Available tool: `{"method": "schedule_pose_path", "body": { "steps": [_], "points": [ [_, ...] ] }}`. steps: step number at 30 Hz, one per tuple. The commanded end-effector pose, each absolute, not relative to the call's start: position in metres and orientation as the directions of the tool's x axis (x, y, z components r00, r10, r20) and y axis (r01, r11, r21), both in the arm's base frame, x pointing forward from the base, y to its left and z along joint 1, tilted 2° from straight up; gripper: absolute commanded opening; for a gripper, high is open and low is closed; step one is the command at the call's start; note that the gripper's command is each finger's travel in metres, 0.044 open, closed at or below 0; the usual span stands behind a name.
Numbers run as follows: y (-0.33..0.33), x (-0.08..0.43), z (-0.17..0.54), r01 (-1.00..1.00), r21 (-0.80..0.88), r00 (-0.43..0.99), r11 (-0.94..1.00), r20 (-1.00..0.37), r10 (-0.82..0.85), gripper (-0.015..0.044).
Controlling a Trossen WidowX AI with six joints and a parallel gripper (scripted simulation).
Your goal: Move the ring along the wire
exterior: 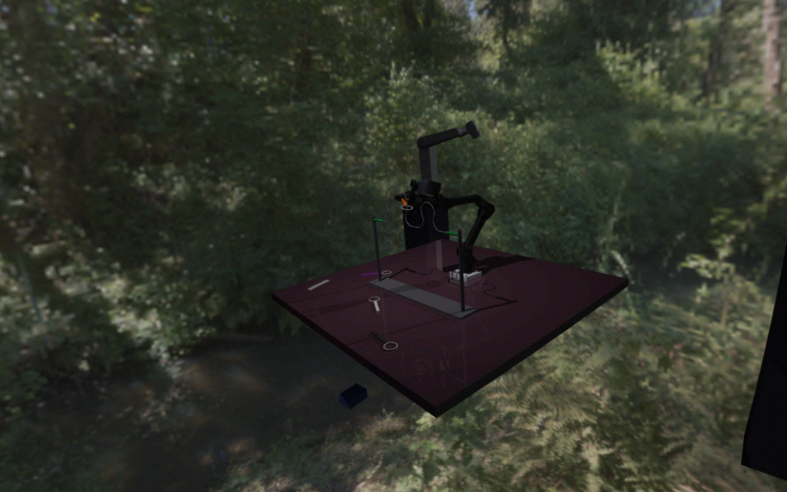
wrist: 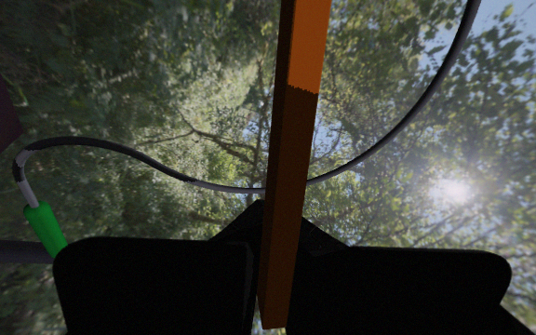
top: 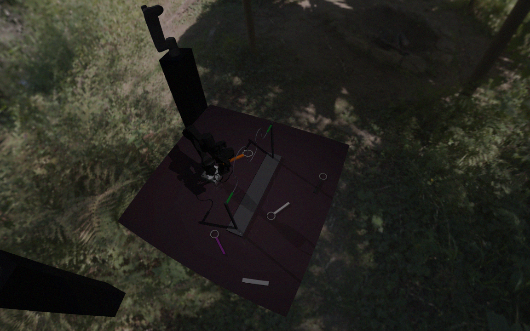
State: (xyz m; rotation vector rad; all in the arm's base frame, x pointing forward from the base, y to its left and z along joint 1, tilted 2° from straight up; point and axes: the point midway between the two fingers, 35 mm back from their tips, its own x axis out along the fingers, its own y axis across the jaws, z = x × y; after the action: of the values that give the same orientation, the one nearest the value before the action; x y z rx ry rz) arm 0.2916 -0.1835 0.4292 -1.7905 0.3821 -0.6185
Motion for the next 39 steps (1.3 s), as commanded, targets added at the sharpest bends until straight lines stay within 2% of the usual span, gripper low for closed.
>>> {"method": "schedule_pose_path", "body": {
  "steps": [1, 12, 22, 39],
  "points": [
    [-0.183, 0.292, 0.431, 0.048, -0.935, 0.811, -0.351, 0.241, -0.533, -0.015],
    [-0.183, 0.292, 0.431, 0.037, -0.898, 0.815, -0.437, 0.281, -0.507, -0.015],
    [-0.188, 0.291, 0.422, 0.037, -0.899, 0.814, -0.437, 0.281, -0.509, -0.015],
    [-0.2, 0.288, 0.381, 0.064, -0.975, 0.803, -0.212, 0.176, -0.569, -0.015]
  ]
}}
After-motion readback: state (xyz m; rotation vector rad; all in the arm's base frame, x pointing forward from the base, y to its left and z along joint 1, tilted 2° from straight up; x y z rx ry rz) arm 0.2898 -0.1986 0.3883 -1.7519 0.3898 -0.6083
